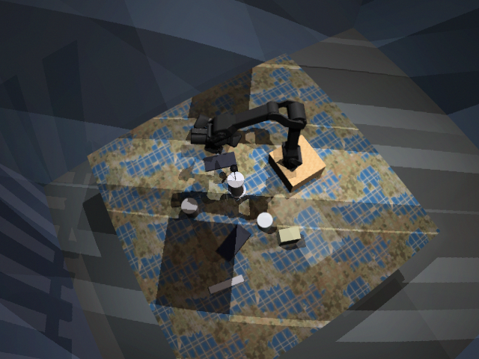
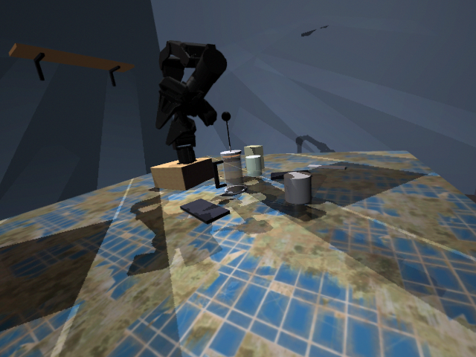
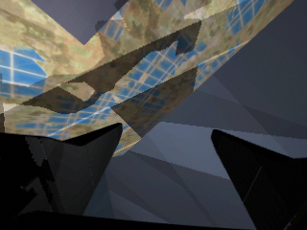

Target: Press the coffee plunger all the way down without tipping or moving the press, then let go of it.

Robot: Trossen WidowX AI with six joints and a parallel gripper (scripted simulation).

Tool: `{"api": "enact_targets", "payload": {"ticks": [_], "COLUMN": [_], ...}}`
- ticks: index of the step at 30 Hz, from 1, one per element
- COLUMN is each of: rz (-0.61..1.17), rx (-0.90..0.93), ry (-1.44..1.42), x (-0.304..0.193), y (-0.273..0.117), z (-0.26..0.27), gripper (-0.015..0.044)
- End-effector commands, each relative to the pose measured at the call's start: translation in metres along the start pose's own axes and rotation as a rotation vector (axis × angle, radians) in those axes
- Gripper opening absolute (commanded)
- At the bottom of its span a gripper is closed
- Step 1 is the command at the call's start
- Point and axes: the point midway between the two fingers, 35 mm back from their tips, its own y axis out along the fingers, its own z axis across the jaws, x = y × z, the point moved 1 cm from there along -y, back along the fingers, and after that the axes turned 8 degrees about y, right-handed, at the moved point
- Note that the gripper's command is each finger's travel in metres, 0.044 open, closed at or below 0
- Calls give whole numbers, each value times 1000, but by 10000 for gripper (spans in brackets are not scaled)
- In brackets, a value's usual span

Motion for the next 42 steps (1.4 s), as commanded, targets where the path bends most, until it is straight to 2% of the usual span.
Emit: {"api": "enact_targets", "payload": {"ticks": [1, 11, 22, 27, 34, 42], "rz": [-172, -663, -1247, -1277, -1277, -1277], "rx": [-20, 68, 462, 492, 492, 492], "ry": [235, 758, 1035, 1041, 1041, 1040], "x": [-2, -11, -32, -30, -7, -1], "y": [-30, -114, -202, -200, -165, -163], "z": [3, 26, 92, 102, 129, 128], "gripper": [440, 440, 440, 440, 440, 440]}}
